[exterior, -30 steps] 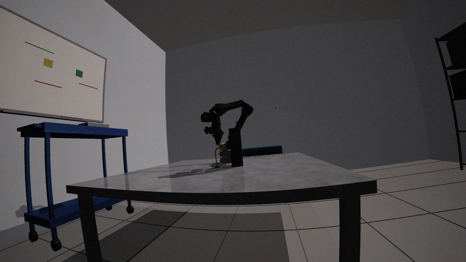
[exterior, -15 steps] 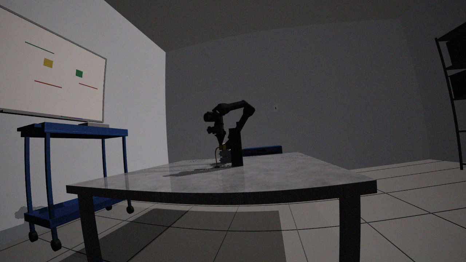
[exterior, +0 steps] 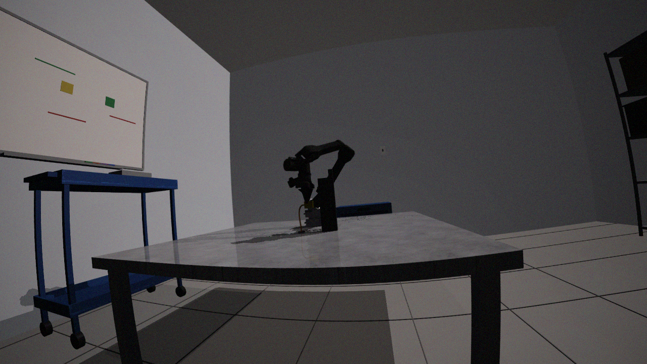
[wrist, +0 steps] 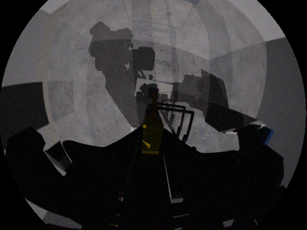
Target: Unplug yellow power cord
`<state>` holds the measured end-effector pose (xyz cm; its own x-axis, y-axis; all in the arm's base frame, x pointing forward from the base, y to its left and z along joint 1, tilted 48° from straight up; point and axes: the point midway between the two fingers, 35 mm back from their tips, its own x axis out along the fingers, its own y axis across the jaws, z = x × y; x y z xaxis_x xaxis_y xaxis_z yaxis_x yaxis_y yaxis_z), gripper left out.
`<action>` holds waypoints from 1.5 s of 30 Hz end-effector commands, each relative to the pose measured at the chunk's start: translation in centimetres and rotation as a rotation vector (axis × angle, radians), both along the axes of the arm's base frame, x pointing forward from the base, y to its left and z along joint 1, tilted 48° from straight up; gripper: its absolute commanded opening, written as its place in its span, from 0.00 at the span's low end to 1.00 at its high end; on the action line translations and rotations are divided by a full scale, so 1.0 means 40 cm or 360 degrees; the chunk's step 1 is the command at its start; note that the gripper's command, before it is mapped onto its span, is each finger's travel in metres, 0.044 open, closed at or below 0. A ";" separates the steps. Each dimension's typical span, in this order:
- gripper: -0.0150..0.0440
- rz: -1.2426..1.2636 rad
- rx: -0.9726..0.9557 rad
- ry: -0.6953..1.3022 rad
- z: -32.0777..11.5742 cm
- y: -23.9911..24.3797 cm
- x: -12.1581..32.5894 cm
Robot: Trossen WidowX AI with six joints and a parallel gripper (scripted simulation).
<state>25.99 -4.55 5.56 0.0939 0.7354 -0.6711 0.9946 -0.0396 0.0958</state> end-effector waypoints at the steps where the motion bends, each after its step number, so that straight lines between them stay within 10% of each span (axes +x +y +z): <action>1: 0.32 -0.0001 0.0000 0.0004 0.001 -0.001 -0.001; 45: 0.25 -0.0008 -0.0007 0.0000 -0.093 -0.109 0.006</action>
<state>26.39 -6.69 3.07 0.0831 0.7537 -0.6520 0.9945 -0.0209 0.1026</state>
